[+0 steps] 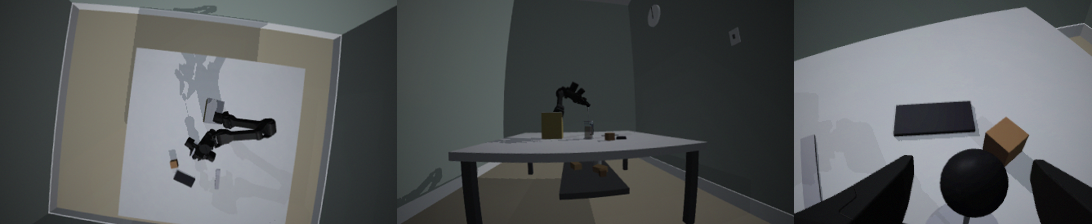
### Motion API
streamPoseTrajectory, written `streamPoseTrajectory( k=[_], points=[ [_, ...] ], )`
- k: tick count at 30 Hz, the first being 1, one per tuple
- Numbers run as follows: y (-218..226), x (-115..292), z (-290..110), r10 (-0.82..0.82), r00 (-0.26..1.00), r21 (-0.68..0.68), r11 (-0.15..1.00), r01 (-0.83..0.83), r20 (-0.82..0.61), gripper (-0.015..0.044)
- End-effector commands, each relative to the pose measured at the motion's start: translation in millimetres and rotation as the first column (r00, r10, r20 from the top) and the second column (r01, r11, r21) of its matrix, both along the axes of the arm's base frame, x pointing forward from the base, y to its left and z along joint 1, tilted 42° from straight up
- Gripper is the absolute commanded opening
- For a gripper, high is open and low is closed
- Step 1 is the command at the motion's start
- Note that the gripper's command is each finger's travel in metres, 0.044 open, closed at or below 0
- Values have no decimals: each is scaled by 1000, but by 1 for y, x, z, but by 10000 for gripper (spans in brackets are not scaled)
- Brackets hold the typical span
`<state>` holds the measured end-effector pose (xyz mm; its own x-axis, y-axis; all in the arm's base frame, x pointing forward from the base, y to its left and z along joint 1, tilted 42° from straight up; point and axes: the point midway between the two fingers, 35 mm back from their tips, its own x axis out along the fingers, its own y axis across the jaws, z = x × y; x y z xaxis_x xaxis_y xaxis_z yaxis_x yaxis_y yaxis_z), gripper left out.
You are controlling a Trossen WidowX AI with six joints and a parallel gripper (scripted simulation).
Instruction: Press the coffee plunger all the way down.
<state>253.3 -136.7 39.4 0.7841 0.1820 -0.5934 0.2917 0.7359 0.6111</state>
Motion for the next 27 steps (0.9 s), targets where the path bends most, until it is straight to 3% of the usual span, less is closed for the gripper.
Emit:
streamPoseTrajectory(
  k=[1, 3, 27],
  points=[
    [0, 0, -1, -5, 1000, 1, 1000, 5, -3, 151],
    [0, 0, -1, -5, 1000, 1, 1000, 5, -3, 118],
    [9, 3, -19, -3, 1000, 0, 1000, 3, -6, 118]
  ],
)
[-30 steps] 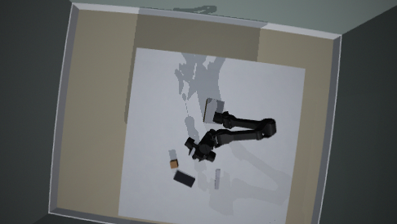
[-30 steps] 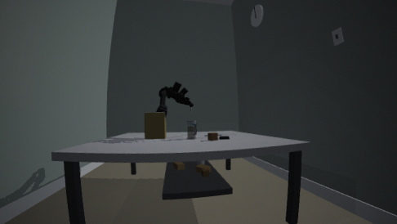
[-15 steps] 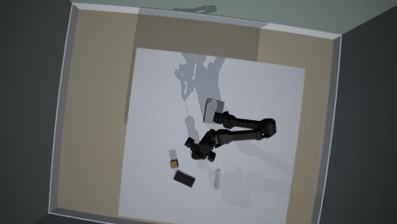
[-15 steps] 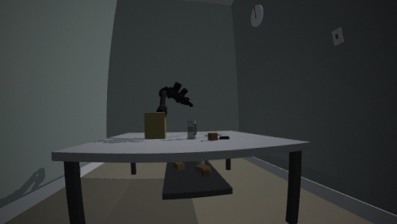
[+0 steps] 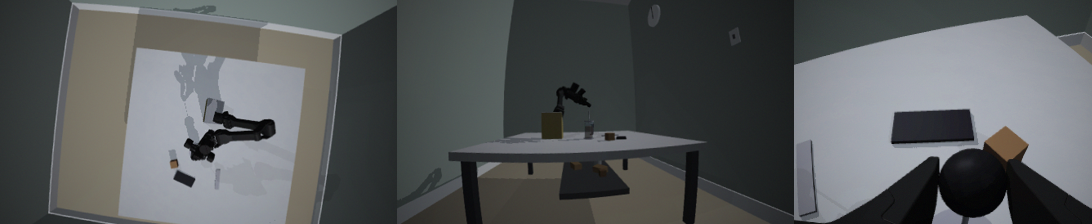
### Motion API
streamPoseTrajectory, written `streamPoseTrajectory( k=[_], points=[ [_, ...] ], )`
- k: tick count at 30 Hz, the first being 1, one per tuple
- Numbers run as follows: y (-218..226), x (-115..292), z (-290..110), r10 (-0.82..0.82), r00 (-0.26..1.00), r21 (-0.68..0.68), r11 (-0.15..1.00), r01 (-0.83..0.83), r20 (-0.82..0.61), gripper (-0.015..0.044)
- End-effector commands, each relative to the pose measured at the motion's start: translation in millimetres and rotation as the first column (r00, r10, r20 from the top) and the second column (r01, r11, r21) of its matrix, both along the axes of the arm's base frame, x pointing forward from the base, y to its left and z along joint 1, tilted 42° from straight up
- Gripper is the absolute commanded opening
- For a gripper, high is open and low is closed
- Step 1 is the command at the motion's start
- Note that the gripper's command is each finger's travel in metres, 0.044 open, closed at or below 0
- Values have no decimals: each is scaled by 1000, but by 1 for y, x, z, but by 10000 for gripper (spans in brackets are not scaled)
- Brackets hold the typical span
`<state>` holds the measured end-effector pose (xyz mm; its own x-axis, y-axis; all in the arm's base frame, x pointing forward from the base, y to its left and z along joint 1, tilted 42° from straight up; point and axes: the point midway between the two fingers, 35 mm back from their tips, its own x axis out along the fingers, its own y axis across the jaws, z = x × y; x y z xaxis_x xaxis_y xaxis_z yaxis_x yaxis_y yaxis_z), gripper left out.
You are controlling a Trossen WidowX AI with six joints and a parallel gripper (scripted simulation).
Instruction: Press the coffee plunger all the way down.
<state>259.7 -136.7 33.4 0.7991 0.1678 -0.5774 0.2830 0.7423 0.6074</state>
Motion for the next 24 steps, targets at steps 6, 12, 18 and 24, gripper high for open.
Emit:
streamPoseTrajectory(
  k=[6, 12, 18, 24],
  points=[
    [14, -2, -22, 5, 1000, 14, 1000, -4, -30, 118],
    [19, -1, -31, 5, 1000, 14, 1000, -5, -31, 118],
    [24, 0, -39, 5, 999, 14, 1000, -5, -31, 118],
    [30, 1, -47, 5, 1000, 14, 1000, -4, -31, 118]
  ],
)
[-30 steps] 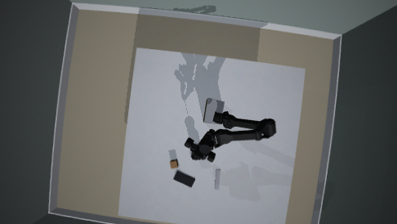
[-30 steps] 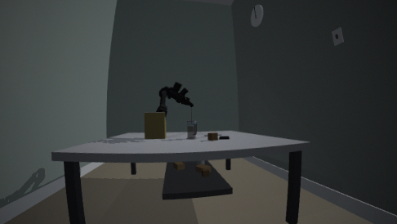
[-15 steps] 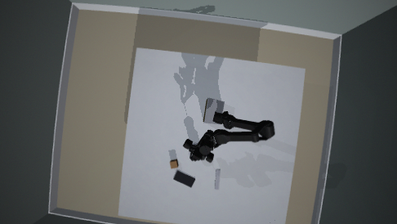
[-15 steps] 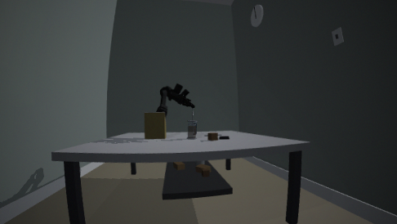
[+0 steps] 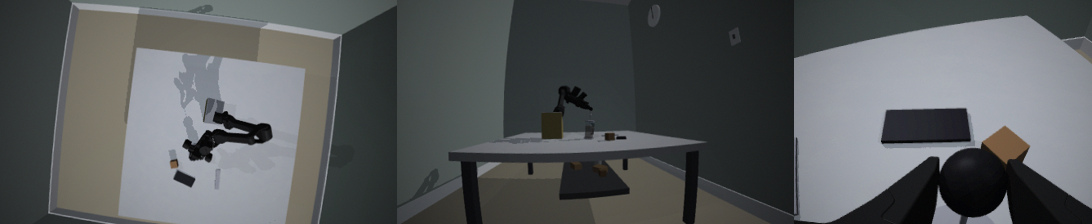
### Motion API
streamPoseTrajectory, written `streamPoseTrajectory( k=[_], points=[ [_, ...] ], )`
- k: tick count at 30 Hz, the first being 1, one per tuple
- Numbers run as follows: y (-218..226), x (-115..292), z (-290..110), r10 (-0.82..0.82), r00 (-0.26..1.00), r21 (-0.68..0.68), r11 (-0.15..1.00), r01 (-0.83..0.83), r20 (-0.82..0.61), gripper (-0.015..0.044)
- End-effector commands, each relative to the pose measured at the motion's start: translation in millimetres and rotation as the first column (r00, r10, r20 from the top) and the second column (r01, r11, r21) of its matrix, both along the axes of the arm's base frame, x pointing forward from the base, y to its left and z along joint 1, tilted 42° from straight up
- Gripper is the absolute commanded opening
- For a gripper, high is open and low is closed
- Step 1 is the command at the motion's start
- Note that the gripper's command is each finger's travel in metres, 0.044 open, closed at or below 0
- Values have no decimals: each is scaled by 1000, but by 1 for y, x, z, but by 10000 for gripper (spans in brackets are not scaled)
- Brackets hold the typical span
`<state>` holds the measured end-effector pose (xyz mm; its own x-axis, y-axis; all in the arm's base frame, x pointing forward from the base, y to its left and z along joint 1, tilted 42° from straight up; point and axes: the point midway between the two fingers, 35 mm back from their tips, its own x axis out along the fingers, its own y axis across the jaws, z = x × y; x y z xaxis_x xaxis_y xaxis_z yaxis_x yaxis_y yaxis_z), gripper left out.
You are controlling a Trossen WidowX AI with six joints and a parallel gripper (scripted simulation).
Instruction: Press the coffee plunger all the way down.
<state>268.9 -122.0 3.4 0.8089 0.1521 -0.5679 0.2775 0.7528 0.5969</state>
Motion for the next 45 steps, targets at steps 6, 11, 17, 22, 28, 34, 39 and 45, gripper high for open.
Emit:
streamPoseTrajectory(
  k=[6, 11, 17, 22, 28, 34, 39, 45],
  points=[
    [22, -7, -25, 10, 999, 34, 999, -8, -46, 118],
    [27, -6, -32, 10, 999, 35, 999, -8, -45, 118],
    [34, -5, -39, 9, 999, 36, 999, -7, -43, 118],
    [38, -1, -45, 8, 999, 38, 999, -6, -41, 118],
    [38, 5, -48, 8, 999, 38, 999, -6, -39, 118],
    [37, 7, -49, 8, 999, 38, 999, -7, -38, 118],
    [36, 8, -49, 8, 999, 38, 999, -7, -38, 118],
    [35, 9, -50, 8, 999, 38, 999, -7, -38, 118]
  ],
)
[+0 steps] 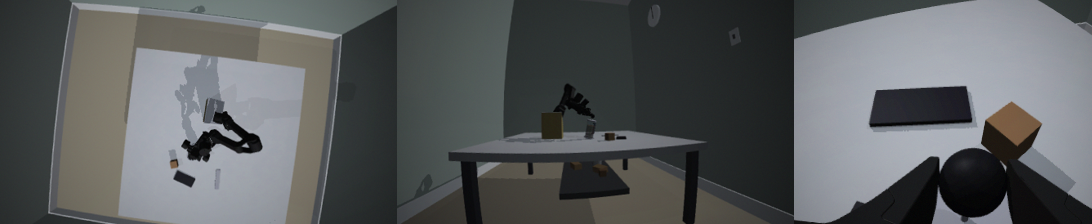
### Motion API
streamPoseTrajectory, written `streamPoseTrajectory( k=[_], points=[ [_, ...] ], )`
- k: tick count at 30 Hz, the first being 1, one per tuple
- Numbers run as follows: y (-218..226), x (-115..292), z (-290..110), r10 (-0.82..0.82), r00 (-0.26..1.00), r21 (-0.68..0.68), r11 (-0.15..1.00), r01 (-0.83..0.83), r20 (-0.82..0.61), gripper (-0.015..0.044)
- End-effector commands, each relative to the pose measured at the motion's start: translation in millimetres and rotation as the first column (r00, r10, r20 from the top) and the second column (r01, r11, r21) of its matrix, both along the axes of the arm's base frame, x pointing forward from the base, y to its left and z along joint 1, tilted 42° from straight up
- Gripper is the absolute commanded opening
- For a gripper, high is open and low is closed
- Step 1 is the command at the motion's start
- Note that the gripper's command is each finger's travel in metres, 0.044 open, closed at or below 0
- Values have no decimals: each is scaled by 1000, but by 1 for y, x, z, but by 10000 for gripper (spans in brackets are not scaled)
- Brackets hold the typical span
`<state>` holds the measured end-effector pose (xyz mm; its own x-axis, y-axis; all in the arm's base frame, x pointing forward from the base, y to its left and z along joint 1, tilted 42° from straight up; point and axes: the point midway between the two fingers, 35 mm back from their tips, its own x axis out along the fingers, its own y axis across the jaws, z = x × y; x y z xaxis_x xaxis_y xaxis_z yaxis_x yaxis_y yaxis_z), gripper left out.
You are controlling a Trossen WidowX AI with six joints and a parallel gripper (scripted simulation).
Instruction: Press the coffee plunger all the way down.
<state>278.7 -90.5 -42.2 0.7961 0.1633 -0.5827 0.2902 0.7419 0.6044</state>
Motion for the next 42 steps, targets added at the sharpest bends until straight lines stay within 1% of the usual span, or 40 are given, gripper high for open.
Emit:
streamPoseTrajectory(
  k=[1, 25, 37, 42],
  points=[
    [4, -1, -4, 7, 1000, 20, 1000, -7, -16, 118],
    [-1, 2, -2, 2, 1000, 8, 1000, -2, -5, 118],
    [-1, 2, -2, 2, 1000, 8, 1000, -2, -5, 433],
    [-3, 2, 1, 3, 1000, 7, 1000, -3, -7, 440]
  ],
)
